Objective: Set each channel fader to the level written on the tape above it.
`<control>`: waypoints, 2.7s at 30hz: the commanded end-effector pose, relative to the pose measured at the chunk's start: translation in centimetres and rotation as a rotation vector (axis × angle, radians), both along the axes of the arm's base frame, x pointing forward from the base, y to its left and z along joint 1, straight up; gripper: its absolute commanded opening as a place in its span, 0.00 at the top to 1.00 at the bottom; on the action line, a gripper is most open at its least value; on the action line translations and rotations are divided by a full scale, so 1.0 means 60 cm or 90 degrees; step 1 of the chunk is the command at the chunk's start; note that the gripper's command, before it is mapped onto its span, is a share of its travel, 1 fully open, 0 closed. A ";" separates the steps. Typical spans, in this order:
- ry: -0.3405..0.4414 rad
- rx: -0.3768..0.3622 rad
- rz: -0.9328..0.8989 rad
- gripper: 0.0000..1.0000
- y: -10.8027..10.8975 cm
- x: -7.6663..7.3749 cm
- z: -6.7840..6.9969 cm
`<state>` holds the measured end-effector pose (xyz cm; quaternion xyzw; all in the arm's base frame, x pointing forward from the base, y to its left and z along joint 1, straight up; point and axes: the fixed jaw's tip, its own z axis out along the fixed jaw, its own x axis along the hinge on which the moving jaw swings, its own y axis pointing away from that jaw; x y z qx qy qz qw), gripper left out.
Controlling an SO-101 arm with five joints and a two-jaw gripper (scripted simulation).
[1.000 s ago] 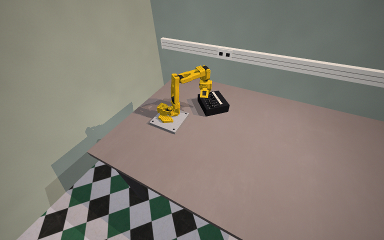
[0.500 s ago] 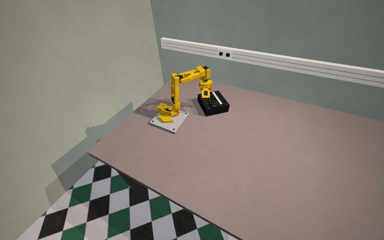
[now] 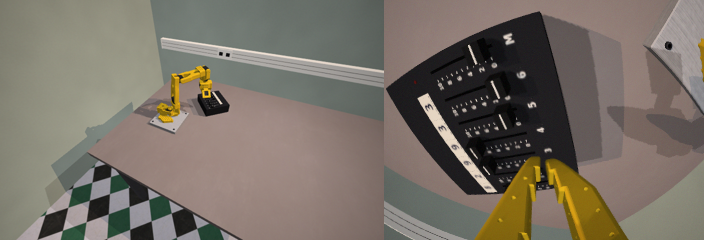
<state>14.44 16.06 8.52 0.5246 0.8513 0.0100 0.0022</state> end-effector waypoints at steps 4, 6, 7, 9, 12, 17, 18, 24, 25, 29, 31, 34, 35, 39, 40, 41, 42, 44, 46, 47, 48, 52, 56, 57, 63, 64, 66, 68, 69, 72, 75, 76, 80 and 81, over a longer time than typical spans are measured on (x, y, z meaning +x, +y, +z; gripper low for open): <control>-0.003 0.004 0.003 1.00 -0.003 0.002 0.001; -0.003 0.004 0.004 1.00 -0.003 0.002 0.001; -0.003 0.004 0.004 1.00 -0.003 0.002 0.001; -0.003 0.004 0.004 1.00 -0.003 0.002 0.001; -0.003 0.004 0.004 1.00 -0.003 0.002 0.001; -0.003 0.004 0.003 1.00 -0.004 0.002 0.001; -0.003 0.004 0.002 1.00 -0.004 0.003 0.001; -0.003 0.003 -0.012 1.00 -0.009 0.009 0.001; -0.003 0.003 -0.014 1.00 -0.010 0.009 0.001; -0.002 0.003 -0.017 1.00 -0.011 0.011 0.001; -0.002 0.003 -0.017 1.00 -0.011 0.011 0.001; -0.002 0.003 -0.017 1.00 -0.011 0.011 0.000; -0.002 0.003 -0.017 1.00 -0.011 0.011 0.000; -0.001 0.002 -0.017 1.00 -0.011 0.011 -0.004; -0.001 0.001 -0.017 1.00 -0.011 0.011 -0.006; 0.000 0.001 -0.017 1.00 -0.010 0.011 -0.007; 0.000 0.000 -0.017 1.00 -0.010 0.011 -0.009; 0.002 -0.001 -0.017 1.00 -0.010 0.011 -0.014; 0.003 -0.003 -0.017 1.00 -0.010 0.011 -0.019; 0.003 -0.003 -0.017 1.00 -0.010 0.011 -0.019; 0.003 -0.003 -0.017 1.00 -0.010 0.011 -0.019; 0.006 -0.006 -0.017 1.00 -0.010 0.011 -0.028; 0.008 -0.008 -0.017 1.00 -0.010 0.011 -0.035; 0.008 -0.008 -0.017 1.00 -0.010 0.011 -0.036; 0.009 -0.009 -0.017 1.00 -0.010 0.011 -0.038; 0.009 -0.009 -0.017 1.00 -0.010 0.011 -0.038; 0.009 -0.009 -0.017 1.00 -0.010 0.011 -0.038; 0.009 -0.009 -0.017 1.00 -0.011 0.011 -0.039; 0.009 -0.009 -0.017 1.00 -0.011 0.011 -0.039; 0.009 -0.009 -0.017 1.00 -0.011 0.010 -0.043; 0.009 -0.009 -0.018 1.00 -0.012 0.010 -0.046; 0.009 -0.009 -0.018 1.00 -0.013 0.010 -0.047; 0.009 -0.009 -0.018 1.00 -0.013 0.009 -0.048; 0.009 -0.009 -0.018 1.00 -0.013 0.009 -0.048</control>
